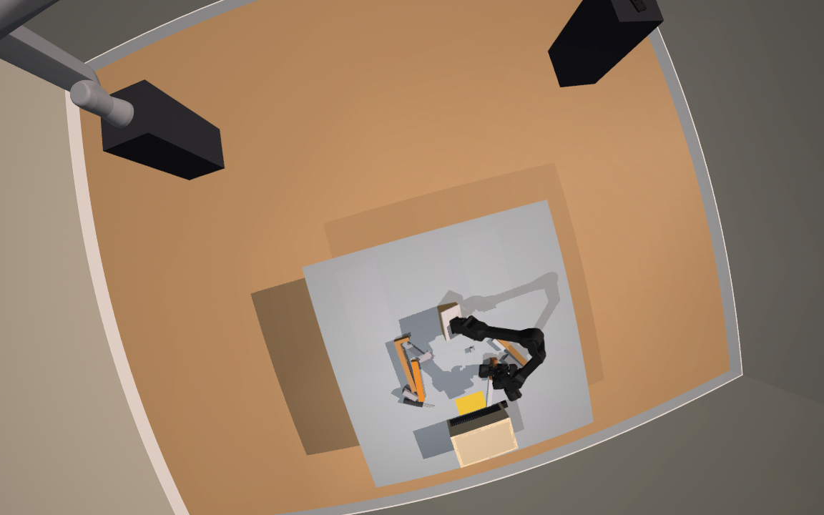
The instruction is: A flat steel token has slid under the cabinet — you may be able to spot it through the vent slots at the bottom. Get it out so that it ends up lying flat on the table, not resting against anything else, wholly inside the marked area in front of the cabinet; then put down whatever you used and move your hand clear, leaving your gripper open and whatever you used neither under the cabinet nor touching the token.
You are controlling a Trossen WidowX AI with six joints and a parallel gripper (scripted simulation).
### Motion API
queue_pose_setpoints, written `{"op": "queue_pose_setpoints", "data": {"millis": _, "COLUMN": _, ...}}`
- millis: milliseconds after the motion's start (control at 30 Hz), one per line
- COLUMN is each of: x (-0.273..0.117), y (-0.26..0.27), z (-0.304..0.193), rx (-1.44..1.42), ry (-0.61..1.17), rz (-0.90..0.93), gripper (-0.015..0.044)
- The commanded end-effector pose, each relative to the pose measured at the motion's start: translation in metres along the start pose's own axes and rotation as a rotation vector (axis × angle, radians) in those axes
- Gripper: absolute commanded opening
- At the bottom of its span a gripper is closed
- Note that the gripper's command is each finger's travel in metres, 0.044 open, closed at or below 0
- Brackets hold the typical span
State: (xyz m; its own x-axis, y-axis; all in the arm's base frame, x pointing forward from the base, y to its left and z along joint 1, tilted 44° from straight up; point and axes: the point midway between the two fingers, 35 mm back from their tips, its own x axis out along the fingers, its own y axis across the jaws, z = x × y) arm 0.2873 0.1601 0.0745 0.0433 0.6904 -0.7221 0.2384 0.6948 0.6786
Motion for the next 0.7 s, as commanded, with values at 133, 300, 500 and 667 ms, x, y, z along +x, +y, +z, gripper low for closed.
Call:
{"op": "queue_pose_setpoints", "data": {"millis": 133, "x": 0.0, "y": 0.001, "z": 0.011, "rx": -0.008, "ry": 0.0, "rz": 0.003, "gripper": 0.0}}
{"op": "queue_pose_setpoints", "data": {"millis": 300, "x": 0.0, "y": 0.001, "z": 0.017, "rx": -0.009, "ry": 0.0, "rz": 0.003, "gripper": 0.0}}
{"op": "queue_pose_setpoints", "data": {"millis": 500, "x": 0.0, "y": 0.002, "z": 0.025, "rx": -0.01, "ry": 0.0, "rz": 0.003, "gripper": 0.0}}
{"op": "queue_pose_setpoints", "data": {"millis": 667, "x": 0.0, "y": 0.002, "z": 0.03, "rx": -0.01, "ry": -0.001, "rz": 0.003, "gripper": 0.0}}
